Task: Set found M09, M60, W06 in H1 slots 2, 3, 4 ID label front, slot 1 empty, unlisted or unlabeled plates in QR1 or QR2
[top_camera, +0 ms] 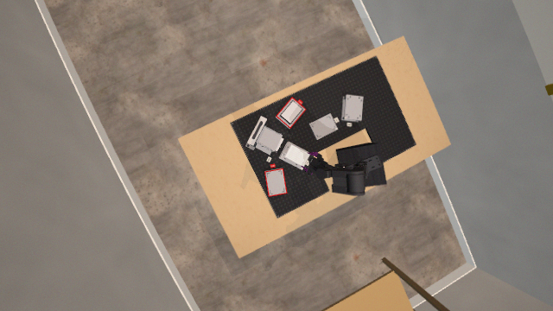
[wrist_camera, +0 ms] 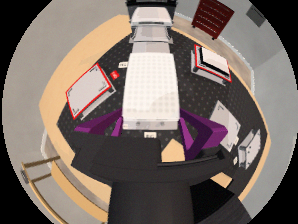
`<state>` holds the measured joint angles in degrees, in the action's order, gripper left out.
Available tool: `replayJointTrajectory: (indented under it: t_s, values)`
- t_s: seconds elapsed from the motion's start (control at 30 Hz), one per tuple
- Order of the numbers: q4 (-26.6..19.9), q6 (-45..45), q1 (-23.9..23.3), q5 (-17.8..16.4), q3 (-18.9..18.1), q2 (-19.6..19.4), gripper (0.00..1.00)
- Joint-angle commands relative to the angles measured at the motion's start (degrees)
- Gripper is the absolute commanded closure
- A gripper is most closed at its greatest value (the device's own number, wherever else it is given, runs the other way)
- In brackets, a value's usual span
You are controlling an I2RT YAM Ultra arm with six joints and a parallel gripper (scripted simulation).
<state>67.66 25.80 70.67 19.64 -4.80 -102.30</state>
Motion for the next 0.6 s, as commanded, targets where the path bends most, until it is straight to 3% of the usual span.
replayJointTrajectory:
  t_s: [0.0, 0.57]
  values:
    - [1.93, 0.03, 0.03, 0.58, -0.08, -0.49, 0.14]
    - [6.11, 0.10, 0.16, 0.69, -0.63, -5.25, 0.14]
